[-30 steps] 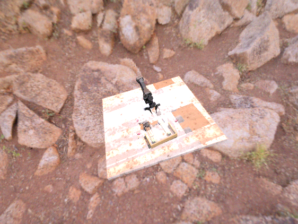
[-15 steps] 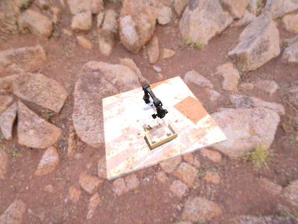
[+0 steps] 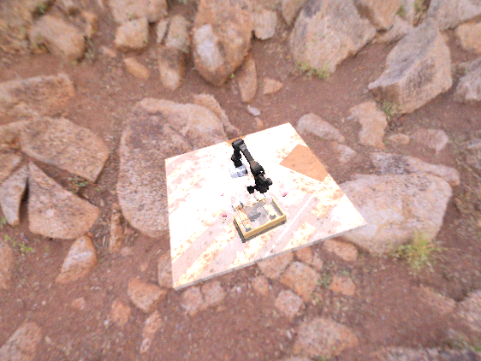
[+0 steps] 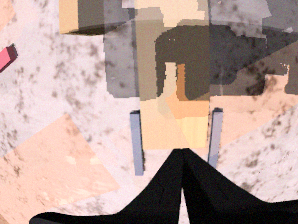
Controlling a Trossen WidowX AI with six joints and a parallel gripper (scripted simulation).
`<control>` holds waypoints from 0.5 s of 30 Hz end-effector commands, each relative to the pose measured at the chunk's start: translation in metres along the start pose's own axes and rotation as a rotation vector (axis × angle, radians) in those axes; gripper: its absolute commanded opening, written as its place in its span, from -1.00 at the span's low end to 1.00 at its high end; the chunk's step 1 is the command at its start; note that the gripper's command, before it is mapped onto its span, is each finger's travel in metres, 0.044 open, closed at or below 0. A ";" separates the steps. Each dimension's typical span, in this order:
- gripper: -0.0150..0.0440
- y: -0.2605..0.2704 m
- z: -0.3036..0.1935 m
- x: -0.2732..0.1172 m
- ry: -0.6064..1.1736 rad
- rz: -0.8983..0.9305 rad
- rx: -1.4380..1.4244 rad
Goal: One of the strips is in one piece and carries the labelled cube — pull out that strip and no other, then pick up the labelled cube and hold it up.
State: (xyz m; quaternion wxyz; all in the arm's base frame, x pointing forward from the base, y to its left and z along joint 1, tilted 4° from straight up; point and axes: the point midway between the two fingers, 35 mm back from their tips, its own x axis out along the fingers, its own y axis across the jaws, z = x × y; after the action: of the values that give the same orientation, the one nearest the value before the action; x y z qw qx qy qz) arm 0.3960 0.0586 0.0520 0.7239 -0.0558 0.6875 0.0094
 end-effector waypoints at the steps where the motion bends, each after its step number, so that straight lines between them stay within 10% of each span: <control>1: -0.49 0.000 0.000 0.007 0.002 0.003 0.002; 15: -0.49 0.000 0.000 0.030 0.002 0.003 0.002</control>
State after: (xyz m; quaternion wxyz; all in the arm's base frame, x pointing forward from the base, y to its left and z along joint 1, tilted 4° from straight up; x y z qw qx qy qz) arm 0.3976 0.0564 0.0271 0.7233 -0.0540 0.6884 0.0074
